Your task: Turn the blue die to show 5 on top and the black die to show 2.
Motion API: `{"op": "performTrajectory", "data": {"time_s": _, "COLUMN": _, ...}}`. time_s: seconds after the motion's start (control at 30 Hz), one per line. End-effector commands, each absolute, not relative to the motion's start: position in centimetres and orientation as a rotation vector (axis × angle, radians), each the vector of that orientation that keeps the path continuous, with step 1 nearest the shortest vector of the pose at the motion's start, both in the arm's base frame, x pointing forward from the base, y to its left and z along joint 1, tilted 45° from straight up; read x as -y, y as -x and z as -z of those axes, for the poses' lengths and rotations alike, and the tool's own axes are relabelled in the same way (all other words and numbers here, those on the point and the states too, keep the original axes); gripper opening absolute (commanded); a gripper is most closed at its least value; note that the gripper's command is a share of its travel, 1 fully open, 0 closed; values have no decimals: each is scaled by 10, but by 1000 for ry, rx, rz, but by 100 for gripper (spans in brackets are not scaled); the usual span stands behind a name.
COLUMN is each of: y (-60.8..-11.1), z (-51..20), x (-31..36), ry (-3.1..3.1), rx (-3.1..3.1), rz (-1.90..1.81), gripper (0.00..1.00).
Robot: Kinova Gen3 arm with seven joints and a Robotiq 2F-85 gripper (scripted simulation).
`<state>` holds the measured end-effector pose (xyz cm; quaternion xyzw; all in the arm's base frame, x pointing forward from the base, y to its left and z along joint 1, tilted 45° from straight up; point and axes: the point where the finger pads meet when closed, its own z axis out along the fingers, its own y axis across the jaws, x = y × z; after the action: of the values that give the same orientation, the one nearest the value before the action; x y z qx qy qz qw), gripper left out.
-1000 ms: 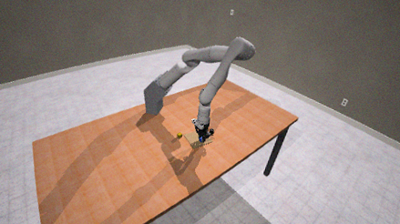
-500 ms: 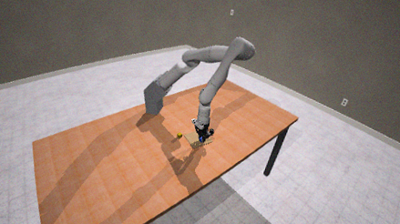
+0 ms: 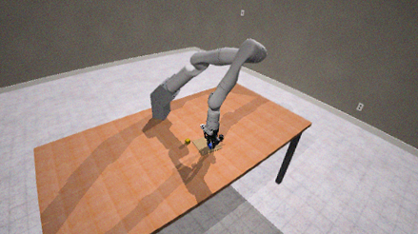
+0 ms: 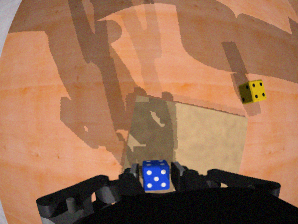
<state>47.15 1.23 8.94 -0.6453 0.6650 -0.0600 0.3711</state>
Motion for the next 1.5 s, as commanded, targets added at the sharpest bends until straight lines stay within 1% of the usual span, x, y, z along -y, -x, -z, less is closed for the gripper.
{"op": "performTrajectory", "data": {"time_s": 0.0, "y": -474, "z": -91, "x": -12, "ry": 1650, "rx": -1701, "rz": 159, "gripper": 41}}
{"op": "performTrajectory", "data": {"time_s": 0.83, "y": -467, "z": -100, "x": -7, "ry": 1650, "rx": -1700, "rz": 159, "gripper": 41}}
{"op": "performTrajectory", "data": {"time_s": 1.47, "y": -438, "z": -135, "x": 13, "ry": 1650, "rx": -1700, "rz": 159, "gripper": 41}}
